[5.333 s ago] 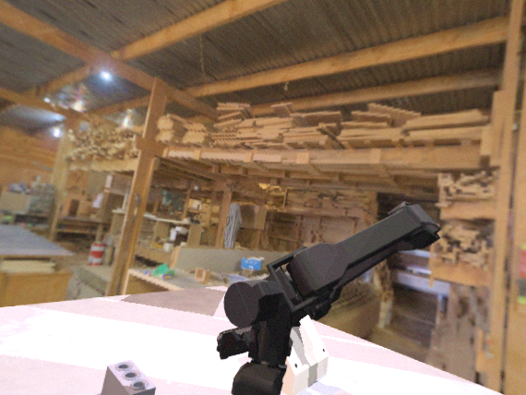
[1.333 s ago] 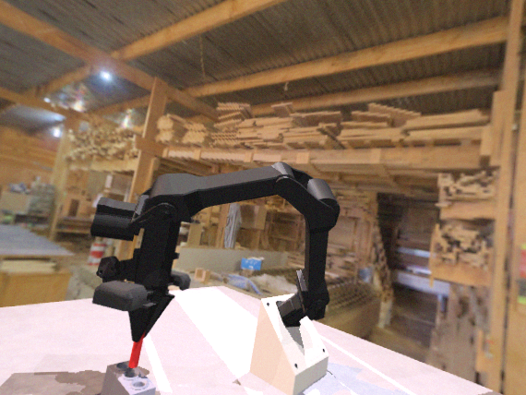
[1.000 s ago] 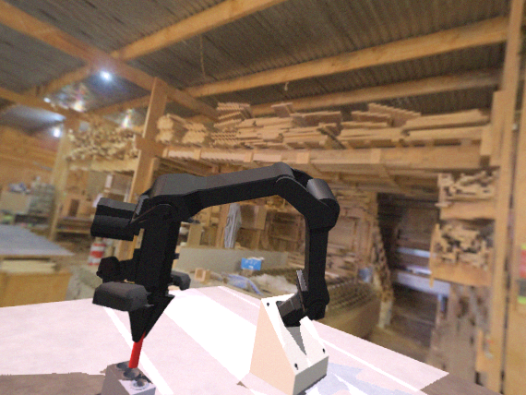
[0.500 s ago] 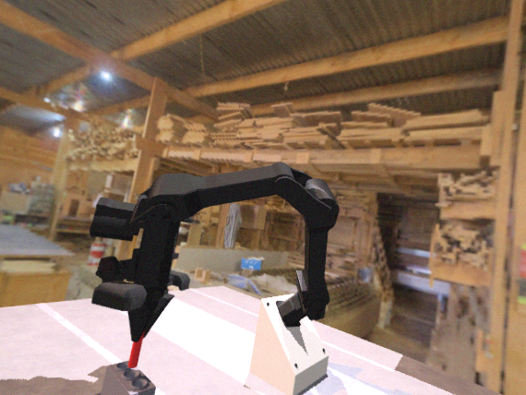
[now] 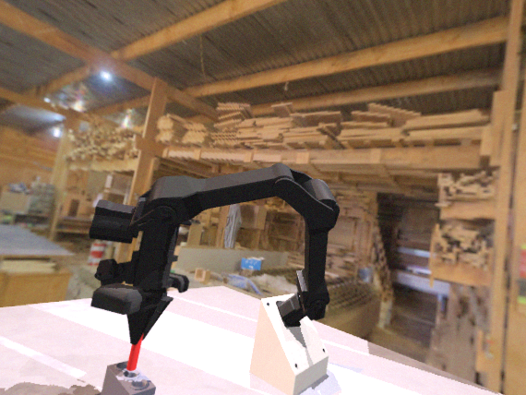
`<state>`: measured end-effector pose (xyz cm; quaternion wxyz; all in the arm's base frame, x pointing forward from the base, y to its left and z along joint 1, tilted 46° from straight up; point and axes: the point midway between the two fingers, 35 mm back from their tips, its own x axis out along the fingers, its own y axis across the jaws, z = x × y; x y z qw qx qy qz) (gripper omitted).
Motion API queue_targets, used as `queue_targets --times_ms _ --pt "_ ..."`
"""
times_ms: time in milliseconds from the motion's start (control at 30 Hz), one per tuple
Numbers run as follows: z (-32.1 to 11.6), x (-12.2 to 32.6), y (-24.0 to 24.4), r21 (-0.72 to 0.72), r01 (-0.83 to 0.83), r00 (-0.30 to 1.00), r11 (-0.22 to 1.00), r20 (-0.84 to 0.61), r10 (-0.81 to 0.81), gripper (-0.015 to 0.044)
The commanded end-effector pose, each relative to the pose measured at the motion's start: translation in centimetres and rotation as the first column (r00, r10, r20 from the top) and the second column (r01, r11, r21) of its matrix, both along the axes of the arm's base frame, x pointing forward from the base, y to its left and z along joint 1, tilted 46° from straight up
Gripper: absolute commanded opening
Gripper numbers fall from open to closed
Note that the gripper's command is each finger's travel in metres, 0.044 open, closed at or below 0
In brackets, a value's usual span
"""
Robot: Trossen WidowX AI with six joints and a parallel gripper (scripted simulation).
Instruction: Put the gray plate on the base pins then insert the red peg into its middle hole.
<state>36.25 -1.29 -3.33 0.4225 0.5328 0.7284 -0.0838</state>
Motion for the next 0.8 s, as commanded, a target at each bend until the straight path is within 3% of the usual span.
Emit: queue_targets --times_ms 0,767 --pt "-0.5 -0.18 0.49 0.003 0.0 1.0 1.0 -0.006 0.0 0.0" --pt "-0.81 -0.19 0.91 -0.001 -0.004 1.0 1.0 -0.003 0.004 0.0"
